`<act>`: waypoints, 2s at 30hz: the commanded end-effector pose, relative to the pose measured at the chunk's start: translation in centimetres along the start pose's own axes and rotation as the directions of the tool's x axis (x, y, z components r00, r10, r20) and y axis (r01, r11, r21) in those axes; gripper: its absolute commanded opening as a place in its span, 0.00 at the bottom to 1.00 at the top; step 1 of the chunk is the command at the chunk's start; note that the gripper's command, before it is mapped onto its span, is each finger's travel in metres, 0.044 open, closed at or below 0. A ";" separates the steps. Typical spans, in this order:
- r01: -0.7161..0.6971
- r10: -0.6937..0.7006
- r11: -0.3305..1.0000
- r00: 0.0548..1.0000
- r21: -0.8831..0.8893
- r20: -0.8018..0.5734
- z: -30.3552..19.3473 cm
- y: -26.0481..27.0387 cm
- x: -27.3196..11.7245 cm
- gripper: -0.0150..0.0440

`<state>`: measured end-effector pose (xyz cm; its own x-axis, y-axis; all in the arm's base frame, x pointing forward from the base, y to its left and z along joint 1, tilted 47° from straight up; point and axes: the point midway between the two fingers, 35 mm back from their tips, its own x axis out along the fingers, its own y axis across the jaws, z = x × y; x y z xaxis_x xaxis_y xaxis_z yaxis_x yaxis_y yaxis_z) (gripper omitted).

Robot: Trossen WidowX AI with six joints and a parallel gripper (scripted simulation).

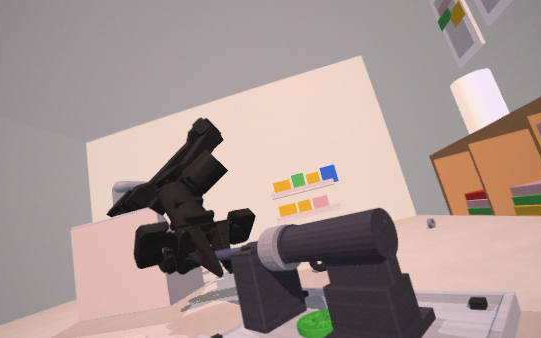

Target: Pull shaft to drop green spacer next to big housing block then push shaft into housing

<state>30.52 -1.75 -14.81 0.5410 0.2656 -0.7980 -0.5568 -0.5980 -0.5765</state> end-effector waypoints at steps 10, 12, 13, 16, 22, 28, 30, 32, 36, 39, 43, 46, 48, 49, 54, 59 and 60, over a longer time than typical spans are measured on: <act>-0.001 0.001 1.000 1.000 0.004 -0.001 -0.3 0.1 0.4 0.25; -0.001 0.001 1.000 1.000 0.004 -0.001 -0.3 0.1 0.4 0.25; -0.001 0.001 1.000 1.000 0.004 -0.001 -0.4 0.1 0.4 0.25; -0.001 0.001 1.000 1.000 0.004 -0.001 -0.4 0.1 0.5 0.25; -0.001 0.001 1.000 1.000 0.004 -0.001 -0.6 0.1 0.6 0.25; -0.001 0.001 1.000 1.000 0.004 -0.001 -0.7 0.1 0.7 0.25; -0.001 0.001 1.000 1.000 0.004 -0.001 -0.7 0.1 0.8 0.25; -0.001 0.001 1.000 1.000 0.003 -0.001 -0.8 0.1 0.8 0.25; -0.001 0.001 1.000 1.000 0.003 -0.001 -0.9 0.1 0.9 0.25; -0.001 0.001 1.000 1.000 0.003 -0.001 -0.9 0.1 1.0 0.25; -0.001 0.001 1.000 1.000 0.003 -0.001 -1.0 0.1 1.1 0.25; -0.001 0.001 1.000 1.000 0.003 -0.001 -1.1 0.1 1.1 0.25; -0.001 0.001 1.000 1.000 0.003 -0.001 -1.1 0.1 1.2 0.25; -0.001 0.001 1.000 1.000 0.003 -0.001 -1.1 0.1 1.2 0.25; -0.001 0.001 1.000 1.000 0.003 -0.002 -1.2 0.1 1.3 0.25; -0.001 0.001 1.000 1.000 0.003 -0.002 -1.4 0.1 1.4 0.25; -0.001 0.001 1.000 1.000 0.003 -0.002 -1.4 0.1 1.4 0.25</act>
<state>32.05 -2.40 -15.56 0.5437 0.2644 -0.7965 -0.5594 -0.5934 -0.5788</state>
